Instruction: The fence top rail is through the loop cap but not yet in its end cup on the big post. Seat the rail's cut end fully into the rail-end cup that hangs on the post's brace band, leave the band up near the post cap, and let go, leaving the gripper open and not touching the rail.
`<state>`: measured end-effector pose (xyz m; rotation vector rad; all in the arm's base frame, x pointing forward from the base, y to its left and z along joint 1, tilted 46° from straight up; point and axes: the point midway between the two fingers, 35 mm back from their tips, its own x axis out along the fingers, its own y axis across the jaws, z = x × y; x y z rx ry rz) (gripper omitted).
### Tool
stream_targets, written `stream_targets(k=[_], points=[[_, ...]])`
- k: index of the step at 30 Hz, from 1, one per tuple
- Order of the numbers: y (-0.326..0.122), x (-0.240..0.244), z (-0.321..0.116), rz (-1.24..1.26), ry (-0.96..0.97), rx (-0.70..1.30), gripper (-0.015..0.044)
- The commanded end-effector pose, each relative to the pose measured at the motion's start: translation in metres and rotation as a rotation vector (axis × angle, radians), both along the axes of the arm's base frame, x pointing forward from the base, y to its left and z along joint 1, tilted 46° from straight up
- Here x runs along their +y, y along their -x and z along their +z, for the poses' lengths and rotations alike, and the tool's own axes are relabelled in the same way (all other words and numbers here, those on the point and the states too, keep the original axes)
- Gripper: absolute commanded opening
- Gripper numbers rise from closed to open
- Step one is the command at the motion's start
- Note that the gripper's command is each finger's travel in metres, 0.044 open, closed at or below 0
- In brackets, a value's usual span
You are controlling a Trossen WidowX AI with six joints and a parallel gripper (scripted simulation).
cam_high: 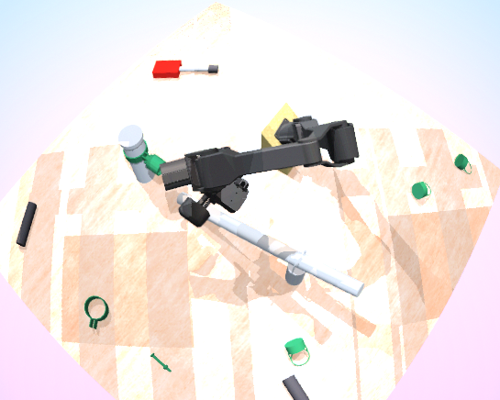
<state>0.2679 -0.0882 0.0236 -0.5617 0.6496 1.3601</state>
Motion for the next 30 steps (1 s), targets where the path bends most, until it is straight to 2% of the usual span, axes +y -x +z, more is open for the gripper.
stream_targets(k=[1,30], points=[[-0.001,0.008,-0.007,-0.001,-0.004,-0.001,0.044],[-0.006,0.041,-0.041,-0.002,-0.003,-0.001,0.044]])
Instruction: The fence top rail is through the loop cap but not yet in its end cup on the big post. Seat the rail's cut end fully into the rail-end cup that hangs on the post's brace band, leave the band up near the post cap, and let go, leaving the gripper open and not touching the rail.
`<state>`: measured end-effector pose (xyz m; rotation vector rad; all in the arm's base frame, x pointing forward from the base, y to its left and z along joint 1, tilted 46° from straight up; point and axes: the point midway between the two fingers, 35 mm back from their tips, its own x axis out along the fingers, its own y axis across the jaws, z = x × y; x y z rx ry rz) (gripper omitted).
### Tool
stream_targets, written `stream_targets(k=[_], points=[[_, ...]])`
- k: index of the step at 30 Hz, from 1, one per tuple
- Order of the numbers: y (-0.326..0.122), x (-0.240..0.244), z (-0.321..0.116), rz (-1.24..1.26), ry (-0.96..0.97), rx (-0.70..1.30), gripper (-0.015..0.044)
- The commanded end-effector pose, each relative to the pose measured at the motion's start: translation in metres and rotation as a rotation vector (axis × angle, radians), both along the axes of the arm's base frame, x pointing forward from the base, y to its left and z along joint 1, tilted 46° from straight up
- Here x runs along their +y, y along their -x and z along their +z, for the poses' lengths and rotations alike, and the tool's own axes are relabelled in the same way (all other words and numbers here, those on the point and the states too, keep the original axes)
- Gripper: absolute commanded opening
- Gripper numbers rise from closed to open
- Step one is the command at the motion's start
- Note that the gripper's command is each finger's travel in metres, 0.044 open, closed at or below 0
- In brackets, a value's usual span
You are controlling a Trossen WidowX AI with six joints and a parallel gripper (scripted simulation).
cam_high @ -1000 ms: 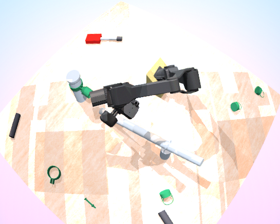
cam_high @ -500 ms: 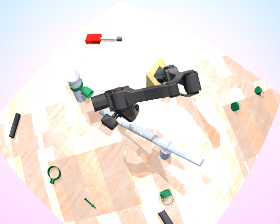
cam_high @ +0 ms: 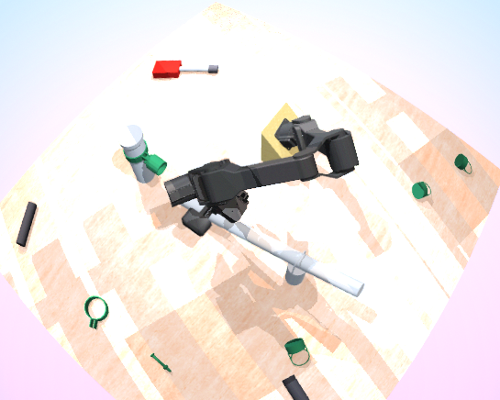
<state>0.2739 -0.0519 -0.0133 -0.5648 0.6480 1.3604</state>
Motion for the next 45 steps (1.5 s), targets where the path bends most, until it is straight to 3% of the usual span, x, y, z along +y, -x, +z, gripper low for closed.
stream_targets(k=[1,19,27,42,45], points=[[0.0,0.005,-0.005,-0.003,-0.004,0.002,0.044],[-0.001,0.025,-0.023,-0.003,-0.008,0.001,0.044],[-0.001,0.025,-0.023,-0.003,-0.008,0.001,0.023],[-0.001,0.025,-0.023,-0.003,-0.008,0.001,0.013],[-0.002,0.023,-0.021,-0.003,-0.008,0.001,0.0051]])
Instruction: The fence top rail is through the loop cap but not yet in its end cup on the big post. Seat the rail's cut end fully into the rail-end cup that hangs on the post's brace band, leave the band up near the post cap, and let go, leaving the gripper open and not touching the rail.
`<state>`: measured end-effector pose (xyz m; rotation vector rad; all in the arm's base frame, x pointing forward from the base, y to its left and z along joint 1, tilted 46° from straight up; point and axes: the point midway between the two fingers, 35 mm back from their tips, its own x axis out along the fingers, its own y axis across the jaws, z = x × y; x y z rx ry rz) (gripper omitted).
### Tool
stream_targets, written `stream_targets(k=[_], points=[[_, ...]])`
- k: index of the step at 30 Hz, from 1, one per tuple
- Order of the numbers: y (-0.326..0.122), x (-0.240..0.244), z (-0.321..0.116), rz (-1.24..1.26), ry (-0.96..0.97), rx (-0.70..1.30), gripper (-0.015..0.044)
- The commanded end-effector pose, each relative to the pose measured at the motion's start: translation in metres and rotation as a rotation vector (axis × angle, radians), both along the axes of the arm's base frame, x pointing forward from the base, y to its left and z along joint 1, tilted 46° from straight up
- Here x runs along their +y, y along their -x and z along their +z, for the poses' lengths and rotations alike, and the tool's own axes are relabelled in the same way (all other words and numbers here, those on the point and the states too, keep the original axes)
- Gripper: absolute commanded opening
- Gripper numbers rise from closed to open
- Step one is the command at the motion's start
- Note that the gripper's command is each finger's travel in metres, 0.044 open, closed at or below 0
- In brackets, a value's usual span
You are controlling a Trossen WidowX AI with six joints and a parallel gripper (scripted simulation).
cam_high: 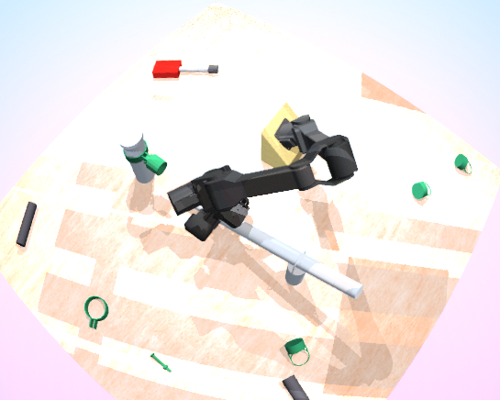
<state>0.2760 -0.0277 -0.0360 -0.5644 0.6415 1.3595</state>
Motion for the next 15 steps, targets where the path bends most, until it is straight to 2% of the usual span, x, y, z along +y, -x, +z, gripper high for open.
stream_targets(k=[1,2,7,15], points=[[0.0,-0.002,0.002,-0.002,-0.003,0.005,0.0025],[0.0,-0.003,0.003,-0.002,-0.003,0.005,0.0],[-0.001,-0.013,0.008,0.002,0.042,0.005,0.0],[-0.001,-0.06,0.036,0.028,0.26,0.015,0.0]])
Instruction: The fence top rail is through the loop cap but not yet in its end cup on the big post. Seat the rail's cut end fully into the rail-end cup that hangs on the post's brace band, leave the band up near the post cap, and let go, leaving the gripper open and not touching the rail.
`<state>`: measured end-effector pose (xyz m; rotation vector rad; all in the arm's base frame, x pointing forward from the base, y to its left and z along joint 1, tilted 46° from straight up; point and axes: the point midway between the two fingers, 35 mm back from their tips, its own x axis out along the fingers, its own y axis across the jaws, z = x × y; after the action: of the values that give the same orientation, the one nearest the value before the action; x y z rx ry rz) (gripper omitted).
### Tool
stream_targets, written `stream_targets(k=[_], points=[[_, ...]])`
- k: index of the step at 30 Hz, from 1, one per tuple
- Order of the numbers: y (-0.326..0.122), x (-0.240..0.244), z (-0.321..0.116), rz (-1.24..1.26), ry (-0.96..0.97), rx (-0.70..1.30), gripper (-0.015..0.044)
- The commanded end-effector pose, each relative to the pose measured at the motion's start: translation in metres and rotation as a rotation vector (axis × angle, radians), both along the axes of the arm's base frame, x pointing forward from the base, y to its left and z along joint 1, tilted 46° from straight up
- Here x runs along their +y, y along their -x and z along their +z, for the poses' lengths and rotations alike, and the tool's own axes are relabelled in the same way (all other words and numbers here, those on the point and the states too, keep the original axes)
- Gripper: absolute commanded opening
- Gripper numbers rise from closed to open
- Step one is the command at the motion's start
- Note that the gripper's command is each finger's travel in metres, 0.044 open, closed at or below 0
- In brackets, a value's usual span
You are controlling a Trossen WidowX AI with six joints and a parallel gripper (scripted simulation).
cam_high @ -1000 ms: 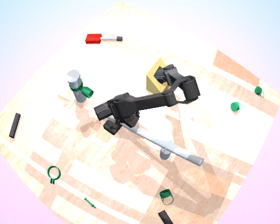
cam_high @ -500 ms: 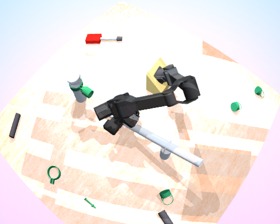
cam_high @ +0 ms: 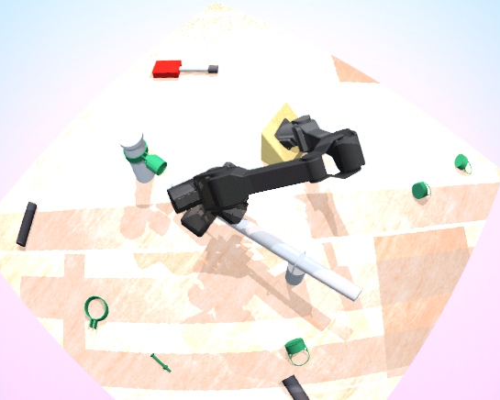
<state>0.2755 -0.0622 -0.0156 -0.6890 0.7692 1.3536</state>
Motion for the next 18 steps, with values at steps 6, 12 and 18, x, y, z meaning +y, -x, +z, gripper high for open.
stream_targets(k=[6,12,18], points=[[-0.001,-0.0342,0.0215,0.003,0.142,-0.007,0.0],[-0.001,-0.0342,0.0215,0.003,0.142,-0.007,0.0],[-0.0006,-0.0272,0.0197,0.006,0.121,0.0,0.0]])
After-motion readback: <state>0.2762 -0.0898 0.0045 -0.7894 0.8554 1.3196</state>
